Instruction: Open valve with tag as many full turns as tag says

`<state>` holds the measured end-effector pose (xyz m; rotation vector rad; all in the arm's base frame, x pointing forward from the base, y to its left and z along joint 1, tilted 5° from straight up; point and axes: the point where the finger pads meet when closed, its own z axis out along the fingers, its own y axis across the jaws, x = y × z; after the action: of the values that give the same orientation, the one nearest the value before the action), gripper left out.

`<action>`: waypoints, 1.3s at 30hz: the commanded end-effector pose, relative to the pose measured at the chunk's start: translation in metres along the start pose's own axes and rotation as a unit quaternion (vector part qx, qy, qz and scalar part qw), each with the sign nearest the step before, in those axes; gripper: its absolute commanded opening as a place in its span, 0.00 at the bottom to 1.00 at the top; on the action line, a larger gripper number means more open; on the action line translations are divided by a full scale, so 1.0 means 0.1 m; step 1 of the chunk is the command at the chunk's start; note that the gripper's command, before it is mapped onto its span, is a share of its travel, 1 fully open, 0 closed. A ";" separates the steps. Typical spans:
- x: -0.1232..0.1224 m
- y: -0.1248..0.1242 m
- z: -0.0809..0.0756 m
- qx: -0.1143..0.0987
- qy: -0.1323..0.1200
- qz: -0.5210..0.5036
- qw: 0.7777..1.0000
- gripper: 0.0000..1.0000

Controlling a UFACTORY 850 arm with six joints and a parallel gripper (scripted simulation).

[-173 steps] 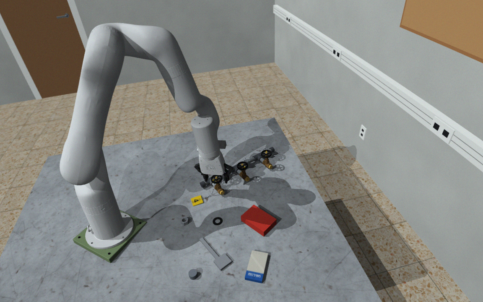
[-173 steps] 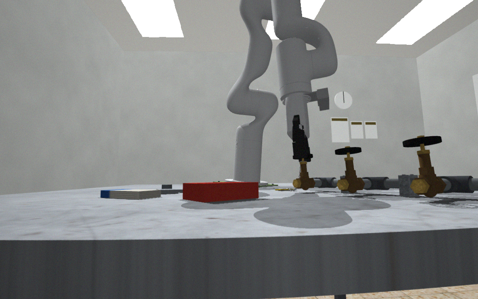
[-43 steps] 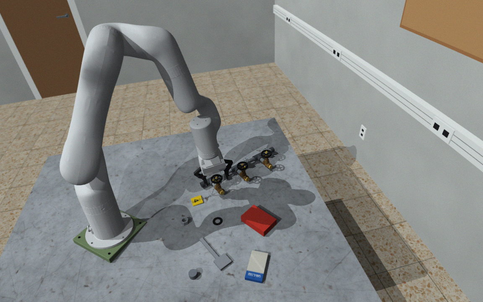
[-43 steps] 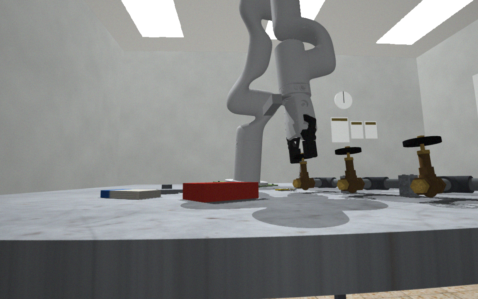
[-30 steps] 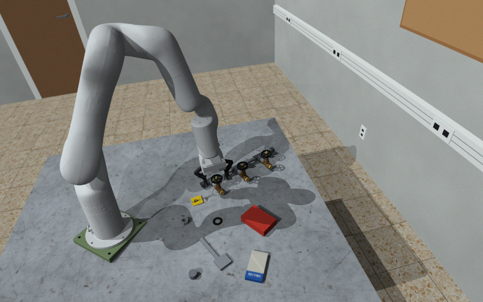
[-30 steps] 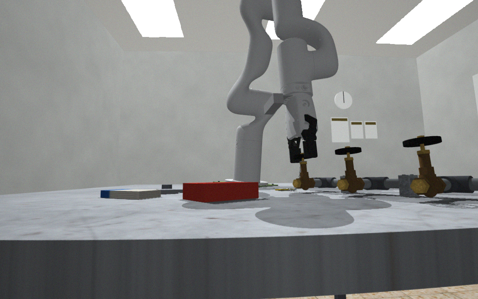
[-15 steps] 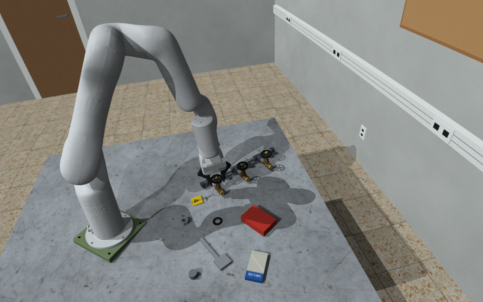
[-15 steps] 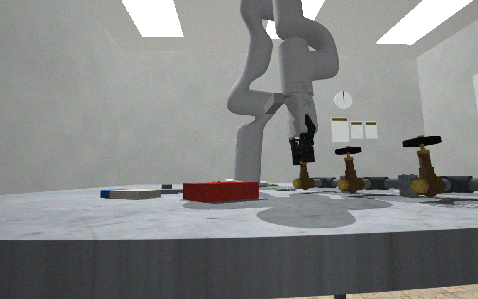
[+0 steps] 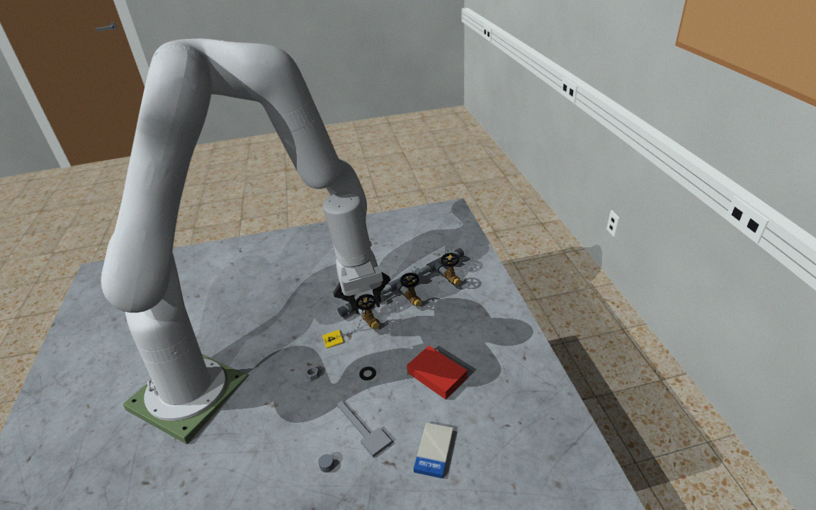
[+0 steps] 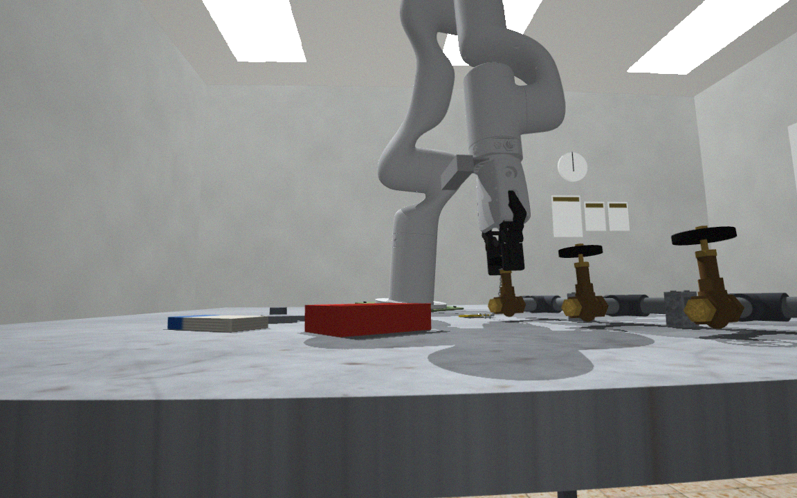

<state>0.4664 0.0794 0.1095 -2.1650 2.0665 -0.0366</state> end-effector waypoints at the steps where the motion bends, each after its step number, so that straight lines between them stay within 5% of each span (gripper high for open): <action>1: 0.00 -0.01 -0.01 0.001 0.000 -0.003 1.000 0.00; 22: 0.00 -0.01 -0.01 0.001 0.000 -0.188 0.982 0.00; 36: 0.00 -0.01 -0.01 -0.002 0.008 -0.484 0.875 0.00; 38: 0.00 -0.01 -0.01 -0.002 0.008 -0.484 0.875 0.00; 39: 0.00 -0.01 -0.01 -0.002 0.007 -0.538 0.843 0.00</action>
<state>0.4663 0.0795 0.1094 -2.9114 0.9545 -0.1617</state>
